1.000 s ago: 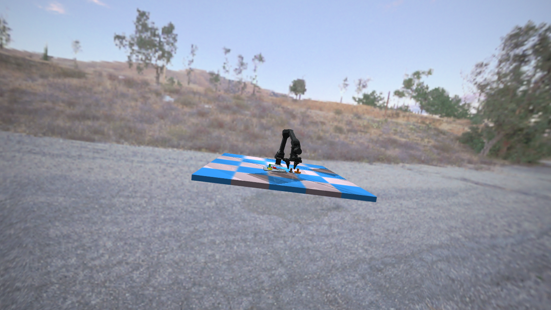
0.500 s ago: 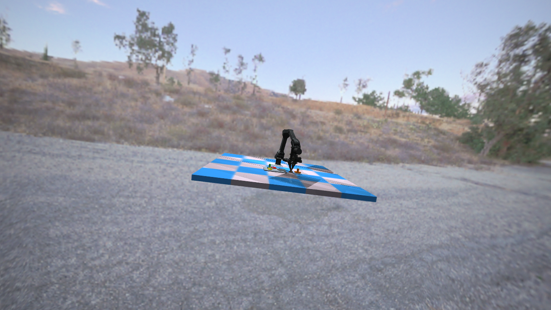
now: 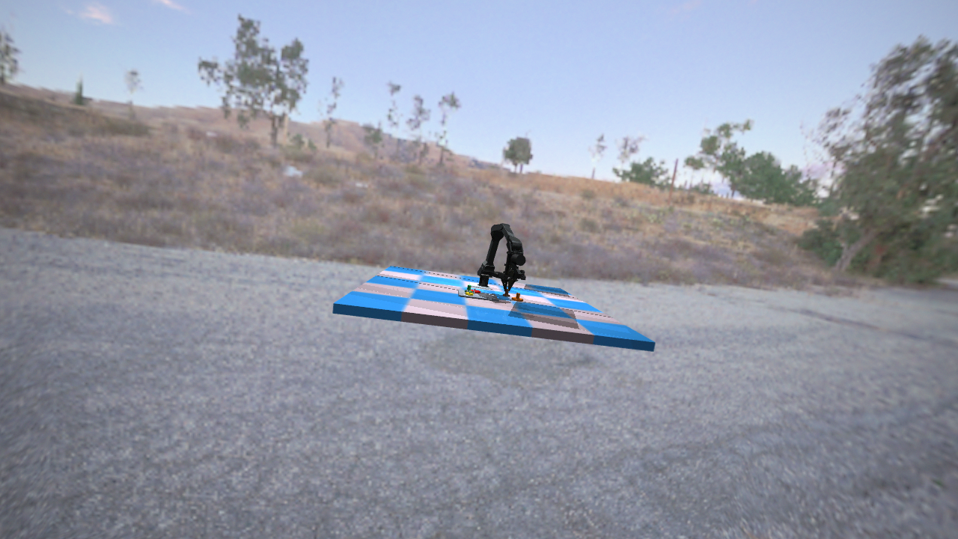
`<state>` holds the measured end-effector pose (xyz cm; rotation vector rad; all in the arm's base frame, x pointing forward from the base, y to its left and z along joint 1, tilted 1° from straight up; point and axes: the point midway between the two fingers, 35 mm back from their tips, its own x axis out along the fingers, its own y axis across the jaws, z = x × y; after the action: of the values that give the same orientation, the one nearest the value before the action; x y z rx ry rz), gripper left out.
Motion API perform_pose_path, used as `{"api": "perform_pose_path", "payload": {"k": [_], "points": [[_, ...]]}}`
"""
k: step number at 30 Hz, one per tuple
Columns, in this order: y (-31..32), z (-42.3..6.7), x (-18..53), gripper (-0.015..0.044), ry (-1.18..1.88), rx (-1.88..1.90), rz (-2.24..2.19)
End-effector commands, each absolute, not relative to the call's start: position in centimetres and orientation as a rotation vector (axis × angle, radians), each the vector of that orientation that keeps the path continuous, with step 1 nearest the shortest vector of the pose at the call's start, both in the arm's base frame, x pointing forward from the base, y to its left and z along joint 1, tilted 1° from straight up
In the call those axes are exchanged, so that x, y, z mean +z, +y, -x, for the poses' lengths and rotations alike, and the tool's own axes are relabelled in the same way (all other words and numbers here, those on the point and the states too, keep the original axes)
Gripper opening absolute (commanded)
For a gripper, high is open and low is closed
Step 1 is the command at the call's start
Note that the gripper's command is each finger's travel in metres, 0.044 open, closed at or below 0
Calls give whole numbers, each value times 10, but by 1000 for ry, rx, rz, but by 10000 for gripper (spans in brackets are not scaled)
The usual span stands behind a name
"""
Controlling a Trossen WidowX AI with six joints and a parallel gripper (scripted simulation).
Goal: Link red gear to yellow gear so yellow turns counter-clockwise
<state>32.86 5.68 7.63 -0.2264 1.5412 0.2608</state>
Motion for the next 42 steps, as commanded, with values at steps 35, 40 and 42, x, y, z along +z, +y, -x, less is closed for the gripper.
{"api": "perform_pose_path", "payload": {"k": [35, 40, 42], "points": [[53, -331, 159, 0, 1532, 259, 224], [52, -329, 170, 0, 1532, 259, 224], [52, -328, 174, 0, 1532, 259, 224]]}}
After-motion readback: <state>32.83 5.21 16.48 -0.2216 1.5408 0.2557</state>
